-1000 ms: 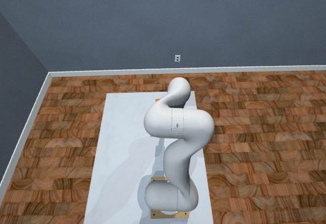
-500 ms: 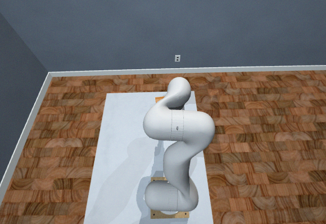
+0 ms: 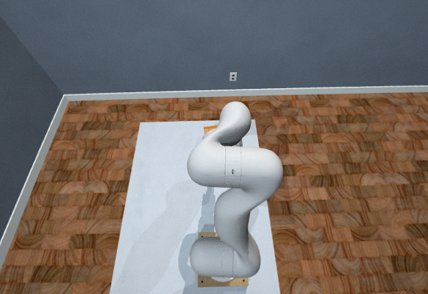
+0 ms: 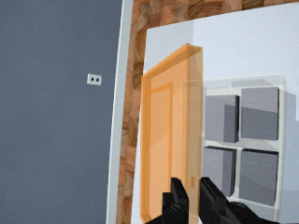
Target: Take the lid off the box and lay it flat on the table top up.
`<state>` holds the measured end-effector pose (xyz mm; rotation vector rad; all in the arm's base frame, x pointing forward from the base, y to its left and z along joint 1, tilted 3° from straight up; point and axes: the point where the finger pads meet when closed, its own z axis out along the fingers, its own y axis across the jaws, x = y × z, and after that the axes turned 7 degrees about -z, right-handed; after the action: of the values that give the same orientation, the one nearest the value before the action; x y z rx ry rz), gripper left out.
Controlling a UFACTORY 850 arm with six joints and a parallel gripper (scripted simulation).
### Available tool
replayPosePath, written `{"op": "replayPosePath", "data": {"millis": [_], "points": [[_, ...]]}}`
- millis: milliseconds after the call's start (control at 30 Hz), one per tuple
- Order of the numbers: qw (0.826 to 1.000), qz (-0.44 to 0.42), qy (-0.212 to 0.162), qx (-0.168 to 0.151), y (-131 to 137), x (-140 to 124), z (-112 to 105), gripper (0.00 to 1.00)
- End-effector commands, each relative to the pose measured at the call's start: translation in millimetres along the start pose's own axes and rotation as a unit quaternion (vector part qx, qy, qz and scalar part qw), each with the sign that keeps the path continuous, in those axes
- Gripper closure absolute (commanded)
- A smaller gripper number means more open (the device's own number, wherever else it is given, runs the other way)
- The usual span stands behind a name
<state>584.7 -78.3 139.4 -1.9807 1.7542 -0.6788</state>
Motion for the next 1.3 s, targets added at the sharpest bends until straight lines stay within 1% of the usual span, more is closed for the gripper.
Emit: {"op": "replayPosePath", "data": {"millis": [0,567,1000,1067,1267], "points": [[1.0,0.0,0.0,0.001,-1.4,-0.2,-0.3,1.0],[1.0,0.0,0.0,0.001,-1.2,-10.7,-1.5,1.0],[1.0,0.0,0.0,0.001,-0.9,-34.3,-4.2,1.0],[1.0,0.0,0.0,0.001,-0.9,-34.3,-4.2,1.0],[1.0,0.0,0.0,0.001,-0.7,-49.9,-6.0,1.0]]}}
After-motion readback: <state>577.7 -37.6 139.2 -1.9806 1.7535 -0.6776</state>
